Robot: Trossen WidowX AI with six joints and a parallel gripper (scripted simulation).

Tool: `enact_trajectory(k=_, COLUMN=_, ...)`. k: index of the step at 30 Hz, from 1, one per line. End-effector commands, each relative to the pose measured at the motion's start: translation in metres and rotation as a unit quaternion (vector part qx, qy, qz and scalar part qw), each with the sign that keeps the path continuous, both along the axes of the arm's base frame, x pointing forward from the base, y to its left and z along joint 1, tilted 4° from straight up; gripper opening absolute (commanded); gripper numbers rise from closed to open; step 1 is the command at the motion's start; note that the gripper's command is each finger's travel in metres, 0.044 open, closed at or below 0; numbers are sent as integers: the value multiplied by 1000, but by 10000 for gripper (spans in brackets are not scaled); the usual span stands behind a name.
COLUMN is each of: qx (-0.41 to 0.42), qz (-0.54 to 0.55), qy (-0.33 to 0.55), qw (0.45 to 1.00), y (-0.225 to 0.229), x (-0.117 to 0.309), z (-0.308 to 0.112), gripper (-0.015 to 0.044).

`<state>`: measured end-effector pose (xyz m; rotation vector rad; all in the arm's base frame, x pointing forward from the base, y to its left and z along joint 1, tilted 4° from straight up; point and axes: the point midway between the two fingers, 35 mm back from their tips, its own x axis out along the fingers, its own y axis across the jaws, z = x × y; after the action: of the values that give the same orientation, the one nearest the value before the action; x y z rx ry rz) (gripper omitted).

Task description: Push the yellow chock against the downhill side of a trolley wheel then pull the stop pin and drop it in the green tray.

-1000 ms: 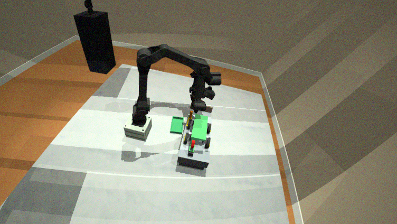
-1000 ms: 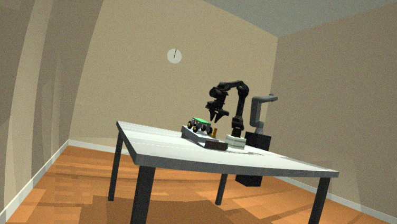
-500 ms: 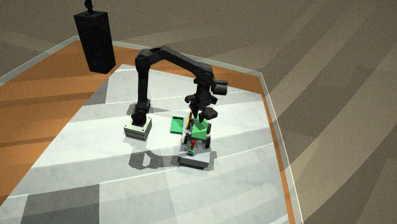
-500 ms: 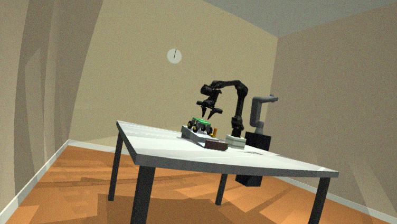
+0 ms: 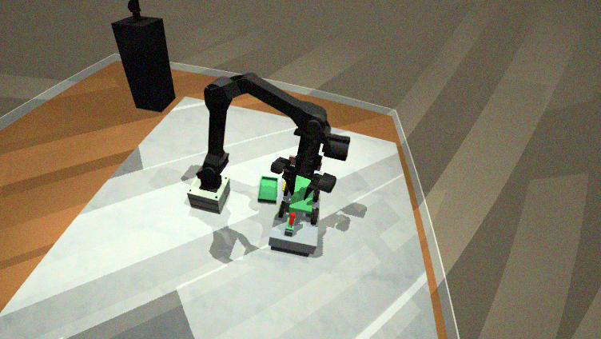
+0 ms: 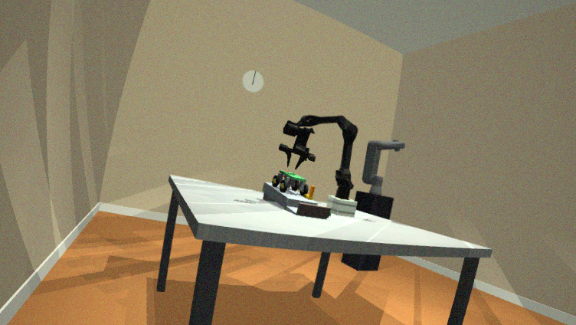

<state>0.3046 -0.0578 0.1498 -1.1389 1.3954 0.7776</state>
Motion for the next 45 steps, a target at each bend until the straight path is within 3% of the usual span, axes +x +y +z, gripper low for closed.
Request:
enact_trajectory(k=1, qx=-14, qz=54, qy=17, qw=998, y=-16, x=-1, z=3, gripper=190)
enact_trajectory(k=8, qx=-29, qz=145, qy=49, qw=988, y=-42, x=-6, z=6, gripper=190)
enact_trajectory(k=45, qx=-29, qz=145, qy=49, qw=988, y=-52, x=-4, z=-34, gripper=190)
